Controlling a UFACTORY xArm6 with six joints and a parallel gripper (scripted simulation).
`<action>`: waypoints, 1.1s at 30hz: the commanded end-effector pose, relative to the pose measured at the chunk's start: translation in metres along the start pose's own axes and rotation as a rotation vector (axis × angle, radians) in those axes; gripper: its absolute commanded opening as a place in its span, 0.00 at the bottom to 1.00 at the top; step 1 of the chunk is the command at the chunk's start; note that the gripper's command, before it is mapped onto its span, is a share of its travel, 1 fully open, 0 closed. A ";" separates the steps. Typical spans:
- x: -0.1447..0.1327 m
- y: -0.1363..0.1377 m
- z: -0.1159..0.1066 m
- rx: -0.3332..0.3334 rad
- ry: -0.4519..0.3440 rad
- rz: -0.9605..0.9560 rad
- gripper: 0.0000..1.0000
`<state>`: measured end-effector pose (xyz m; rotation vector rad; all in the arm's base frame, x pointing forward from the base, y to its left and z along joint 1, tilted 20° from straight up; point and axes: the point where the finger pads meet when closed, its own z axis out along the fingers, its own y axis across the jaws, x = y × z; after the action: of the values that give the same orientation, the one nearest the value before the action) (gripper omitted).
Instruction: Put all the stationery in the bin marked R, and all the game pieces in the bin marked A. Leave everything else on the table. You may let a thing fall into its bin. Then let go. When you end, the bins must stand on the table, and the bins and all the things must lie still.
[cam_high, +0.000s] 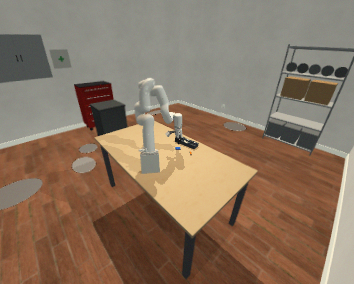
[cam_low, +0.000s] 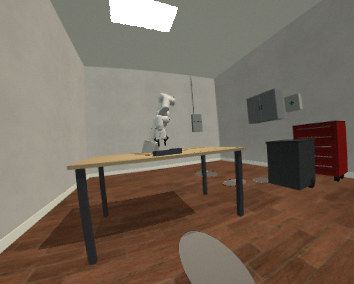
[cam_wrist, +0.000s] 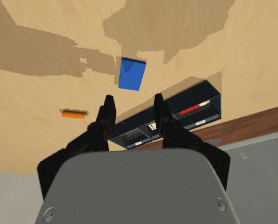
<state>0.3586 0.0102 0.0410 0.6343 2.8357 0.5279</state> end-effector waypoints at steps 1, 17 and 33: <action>-0.001 0.001 -0.001 0.035 0.019 0.151 0.56; -0.001 0.001 -0.001 0.055 0.032 0.238 0.56; -0.001 0.001 -0.001 0.055 0.031 0.238 0.56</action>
<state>0.3586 0.0102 0.0411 0.9906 2.8317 0.5017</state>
